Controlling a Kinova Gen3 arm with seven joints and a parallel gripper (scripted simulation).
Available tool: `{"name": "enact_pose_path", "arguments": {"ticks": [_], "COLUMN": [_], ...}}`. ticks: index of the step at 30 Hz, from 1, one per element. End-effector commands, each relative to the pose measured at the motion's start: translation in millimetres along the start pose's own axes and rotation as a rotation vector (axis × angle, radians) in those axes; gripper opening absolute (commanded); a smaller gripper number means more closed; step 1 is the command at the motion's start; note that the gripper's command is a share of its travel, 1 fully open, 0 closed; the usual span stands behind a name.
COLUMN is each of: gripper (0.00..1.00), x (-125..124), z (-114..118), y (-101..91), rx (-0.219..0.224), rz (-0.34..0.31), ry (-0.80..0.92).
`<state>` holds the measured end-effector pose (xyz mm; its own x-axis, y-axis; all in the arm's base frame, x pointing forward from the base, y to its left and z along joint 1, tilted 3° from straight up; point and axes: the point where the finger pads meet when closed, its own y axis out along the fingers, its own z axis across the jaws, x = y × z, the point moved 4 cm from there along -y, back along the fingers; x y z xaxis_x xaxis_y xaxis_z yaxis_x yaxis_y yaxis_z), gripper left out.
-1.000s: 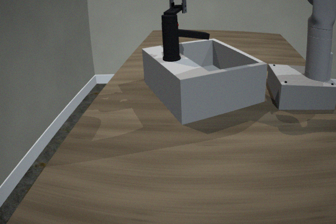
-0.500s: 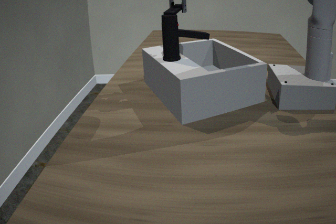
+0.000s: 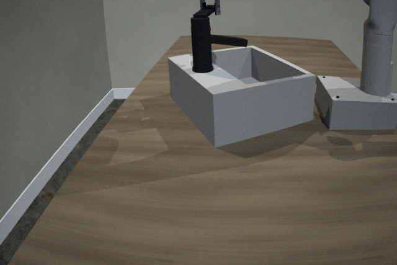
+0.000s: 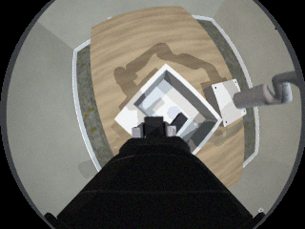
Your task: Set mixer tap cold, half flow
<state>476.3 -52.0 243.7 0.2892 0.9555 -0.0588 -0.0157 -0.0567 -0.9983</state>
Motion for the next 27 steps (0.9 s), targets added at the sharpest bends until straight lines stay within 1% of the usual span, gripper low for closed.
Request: {"name": "enact_pose_path", "arguments": {"ticks": [1,27], "gripper": [0.0,0.0], "x": [1.7,2.8], "z": [0.0,0.0], "y": [-5.4,-7.7], "rx": [-0.007,-0.007], "rz": [-0.006,-0.006], "ry": [-0.001,-0.001]}}
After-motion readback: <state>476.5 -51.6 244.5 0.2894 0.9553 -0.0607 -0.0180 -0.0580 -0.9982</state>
